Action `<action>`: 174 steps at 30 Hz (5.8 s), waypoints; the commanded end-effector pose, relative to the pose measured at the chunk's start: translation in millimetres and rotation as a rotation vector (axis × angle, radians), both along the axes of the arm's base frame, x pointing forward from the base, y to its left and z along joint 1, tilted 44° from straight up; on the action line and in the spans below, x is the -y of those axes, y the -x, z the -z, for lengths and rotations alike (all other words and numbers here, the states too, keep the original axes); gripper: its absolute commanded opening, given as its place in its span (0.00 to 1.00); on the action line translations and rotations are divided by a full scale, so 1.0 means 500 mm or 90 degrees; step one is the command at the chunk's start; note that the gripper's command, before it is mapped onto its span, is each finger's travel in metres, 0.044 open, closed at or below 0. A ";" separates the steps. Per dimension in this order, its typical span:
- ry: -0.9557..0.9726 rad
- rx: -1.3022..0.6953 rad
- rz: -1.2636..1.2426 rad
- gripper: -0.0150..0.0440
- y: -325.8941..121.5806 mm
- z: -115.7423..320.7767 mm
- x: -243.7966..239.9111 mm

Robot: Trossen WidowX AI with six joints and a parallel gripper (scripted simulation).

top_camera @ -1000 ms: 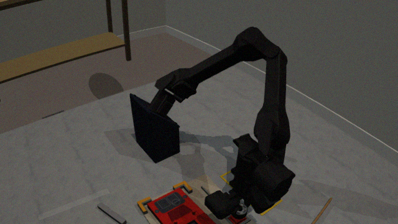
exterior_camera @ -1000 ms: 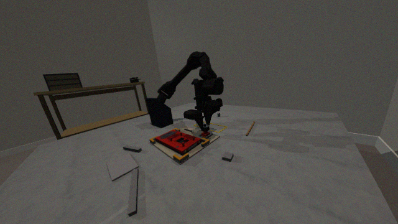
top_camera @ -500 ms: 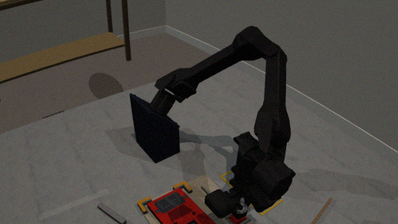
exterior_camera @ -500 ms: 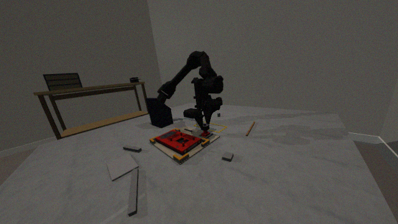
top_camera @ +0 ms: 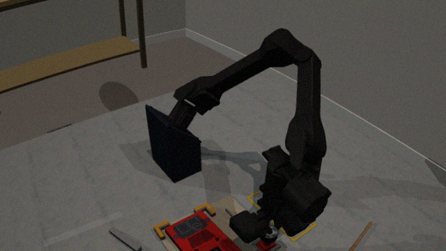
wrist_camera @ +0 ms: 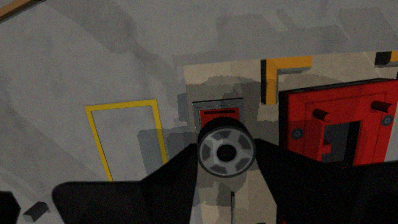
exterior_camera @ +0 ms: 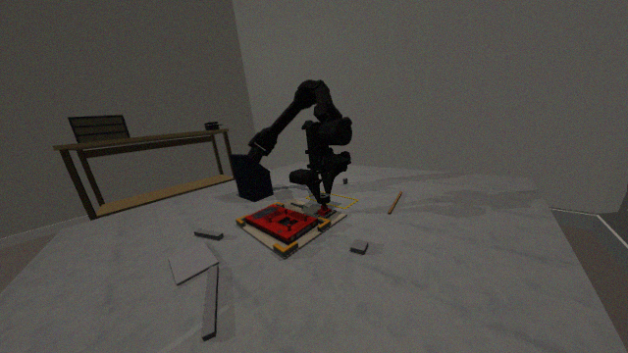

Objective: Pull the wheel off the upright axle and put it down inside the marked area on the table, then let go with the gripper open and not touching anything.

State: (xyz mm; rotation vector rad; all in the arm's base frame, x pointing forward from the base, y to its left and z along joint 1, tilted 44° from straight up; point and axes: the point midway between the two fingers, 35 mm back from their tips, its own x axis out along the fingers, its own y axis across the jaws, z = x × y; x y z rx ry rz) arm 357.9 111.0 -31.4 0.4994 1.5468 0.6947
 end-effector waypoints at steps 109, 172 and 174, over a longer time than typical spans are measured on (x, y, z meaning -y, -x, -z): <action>-0.002 -0.002 0.001 0.25 0.138 -0.224 -0.060; 0.005 -0.003 0.003 1.00 0.233 -0.172 -0.019; 0.003 -0.004 0.002 1.00 0.266 -0.177 0.006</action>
